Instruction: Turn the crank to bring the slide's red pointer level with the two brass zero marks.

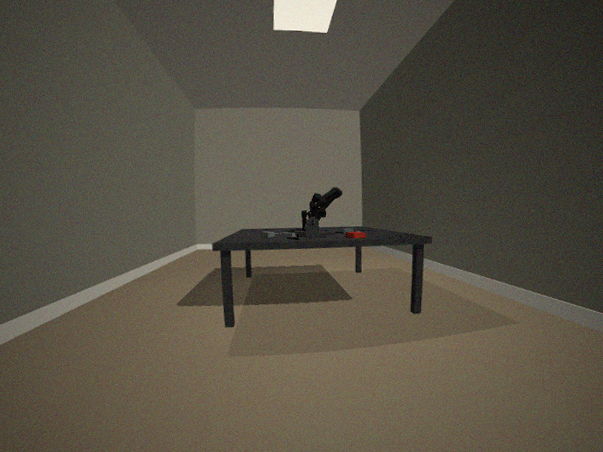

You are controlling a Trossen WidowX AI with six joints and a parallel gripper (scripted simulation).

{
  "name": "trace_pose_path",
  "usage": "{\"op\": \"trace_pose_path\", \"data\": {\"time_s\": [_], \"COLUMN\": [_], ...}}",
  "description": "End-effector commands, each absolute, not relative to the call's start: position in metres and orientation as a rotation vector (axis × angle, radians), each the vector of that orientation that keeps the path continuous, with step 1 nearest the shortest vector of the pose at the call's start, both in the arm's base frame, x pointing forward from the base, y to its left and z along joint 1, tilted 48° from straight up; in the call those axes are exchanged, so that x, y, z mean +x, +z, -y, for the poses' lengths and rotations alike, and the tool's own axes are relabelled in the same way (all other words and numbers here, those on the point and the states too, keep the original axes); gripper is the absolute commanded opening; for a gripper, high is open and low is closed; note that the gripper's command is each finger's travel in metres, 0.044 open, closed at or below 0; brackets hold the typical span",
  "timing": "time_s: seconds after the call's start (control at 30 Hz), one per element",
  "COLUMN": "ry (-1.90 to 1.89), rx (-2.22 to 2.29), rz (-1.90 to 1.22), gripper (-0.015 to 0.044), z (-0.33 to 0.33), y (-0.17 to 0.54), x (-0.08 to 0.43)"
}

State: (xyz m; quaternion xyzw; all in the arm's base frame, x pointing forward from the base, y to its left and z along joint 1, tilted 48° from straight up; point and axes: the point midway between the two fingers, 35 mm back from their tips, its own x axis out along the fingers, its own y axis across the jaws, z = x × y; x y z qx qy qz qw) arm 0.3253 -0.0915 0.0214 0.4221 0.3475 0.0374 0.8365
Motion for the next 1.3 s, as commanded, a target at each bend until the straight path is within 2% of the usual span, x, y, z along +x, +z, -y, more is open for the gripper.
{"op": "trace_pose_path", "data": {"time_s": [0.0,1.27], "ry": [0.052,0.051], "rx": [0.898,0.897], "rz": [-0.734,-0.734], "gripper": [0.0,0.0], "z": [0.1,0.109], "y": [0.018,0.001], "x": [0.322,0.319]}}
